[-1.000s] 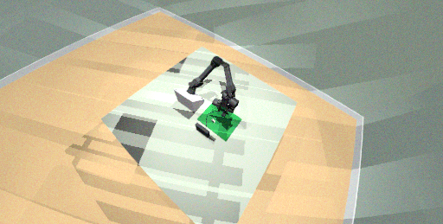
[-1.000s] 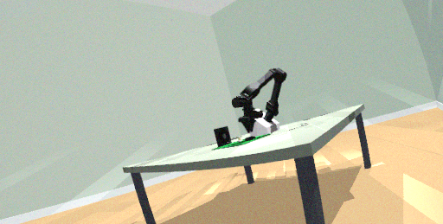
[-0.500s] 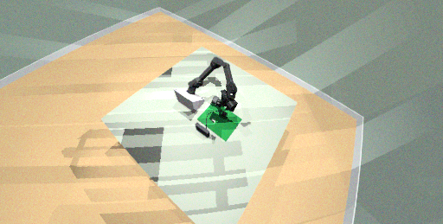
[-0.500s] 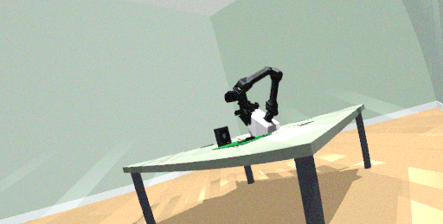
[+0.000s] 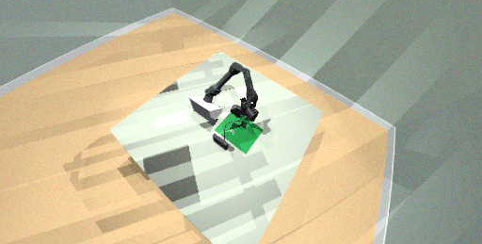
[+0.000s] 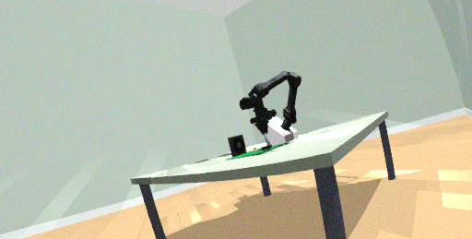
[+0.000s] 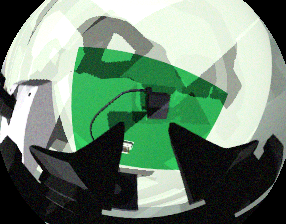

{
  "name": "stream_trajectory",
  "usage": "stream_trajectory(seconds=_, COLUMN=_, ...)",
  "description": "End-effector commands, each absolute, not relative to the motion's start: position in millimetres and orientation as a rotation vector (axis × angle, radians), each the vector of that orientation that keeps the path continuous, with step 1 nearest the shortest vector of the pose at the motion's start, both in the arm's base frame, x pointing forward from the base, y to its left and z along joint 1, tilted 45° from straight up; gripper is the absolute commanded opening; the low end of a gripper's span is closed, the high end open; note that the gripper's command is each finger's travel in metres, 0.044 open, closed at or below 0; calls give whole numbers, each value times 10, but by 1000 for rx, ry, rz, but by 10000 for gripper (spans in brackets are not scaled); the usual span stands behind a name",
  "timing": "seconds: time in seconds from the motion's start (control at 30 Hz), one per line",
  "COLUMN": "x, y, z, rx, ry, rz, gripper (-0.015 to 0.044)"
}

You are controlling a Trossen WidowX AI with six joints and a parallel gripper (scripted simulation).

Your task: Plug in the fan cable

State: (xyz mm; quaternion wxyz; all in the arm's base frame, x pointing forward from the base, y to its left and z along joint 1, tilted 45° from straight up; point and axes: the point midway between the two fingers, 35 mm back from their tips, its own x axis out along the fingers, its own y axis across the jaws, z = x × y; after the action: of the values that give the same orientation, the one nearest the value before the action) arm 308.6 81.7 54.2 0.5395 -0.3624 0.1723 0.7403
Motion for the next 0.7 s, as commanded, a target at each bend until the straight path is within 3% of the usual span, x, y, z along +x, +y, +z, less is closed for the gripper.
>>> stream_trajectory(seconds=0.0, x=3087, y=813, z=539, rx=-861, ry=416, rz=1757, gripper=205)
stream_trajectory(seconds=0.5, x=3087, y=813, z=539, rx=-861, ry=416, rz=1757, gripper=205)
stream_trajectory(seconds=0.67, x=3087, y=813, z=539, rx=-861, ry=416, rz=1757, gripper=336)
